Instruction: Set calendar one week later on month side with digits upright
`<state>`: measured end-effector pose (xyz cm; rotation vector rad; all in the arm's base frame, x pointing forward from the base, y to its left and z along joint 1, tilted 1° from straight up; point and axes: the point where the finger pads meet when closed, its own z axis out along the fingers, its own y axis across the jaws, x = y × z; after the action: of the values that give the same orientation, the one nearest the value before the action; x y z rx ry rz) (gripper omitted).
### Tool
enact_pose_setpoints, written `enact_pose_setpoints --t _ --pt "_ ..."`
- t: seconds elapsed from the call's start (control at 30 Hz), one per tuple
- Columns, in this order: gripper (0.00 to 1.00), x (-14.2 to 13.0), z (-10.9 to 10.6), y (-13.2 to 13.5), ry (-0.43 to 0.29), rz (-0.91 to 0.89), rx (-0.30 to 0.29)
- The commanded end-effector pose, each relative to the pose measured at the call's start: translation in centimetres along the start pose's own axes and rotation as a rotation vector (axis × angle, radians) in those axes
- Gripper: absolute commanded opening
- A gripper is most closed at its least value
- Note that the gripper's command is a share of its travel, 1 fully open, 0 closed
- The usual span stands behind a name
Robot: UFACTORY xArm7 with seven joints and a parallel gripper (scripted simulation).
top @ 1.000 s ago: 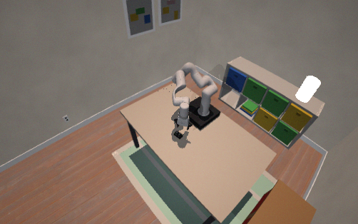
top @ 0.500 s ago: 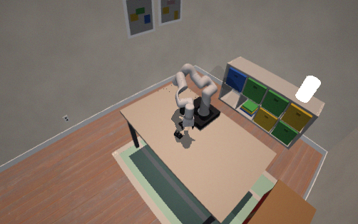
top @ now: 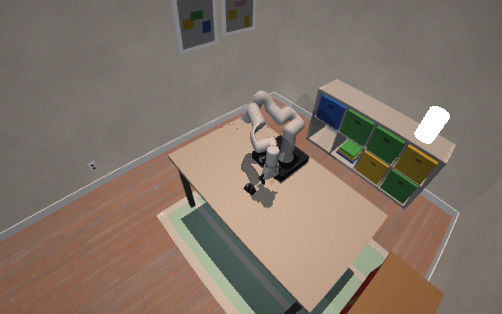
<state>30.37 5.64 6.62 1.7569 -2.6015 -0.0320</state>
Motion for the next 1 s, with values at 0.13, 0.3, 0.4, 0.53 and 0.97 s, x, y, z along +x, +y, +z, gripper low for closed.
enact_pose_setpoints --t 0.13,0.3,0.4,0.53,0.97 --pt "1.00 -0.8 0.1 1.6 -0.005 -0.202 0.003" --pt "1.00 -0.8 0.5 1.6 -0.005 -0.202 0.003" --pt "1.00 -0.8 1.0 1.6 -0.005 -0.202 0.003" --pt "1.00 -0.8 2.2 1.6 -0.005 -0.202 0.003" --pt "1.00 -0.8 6.1 1.5 -0.005 -0.202 0.003"
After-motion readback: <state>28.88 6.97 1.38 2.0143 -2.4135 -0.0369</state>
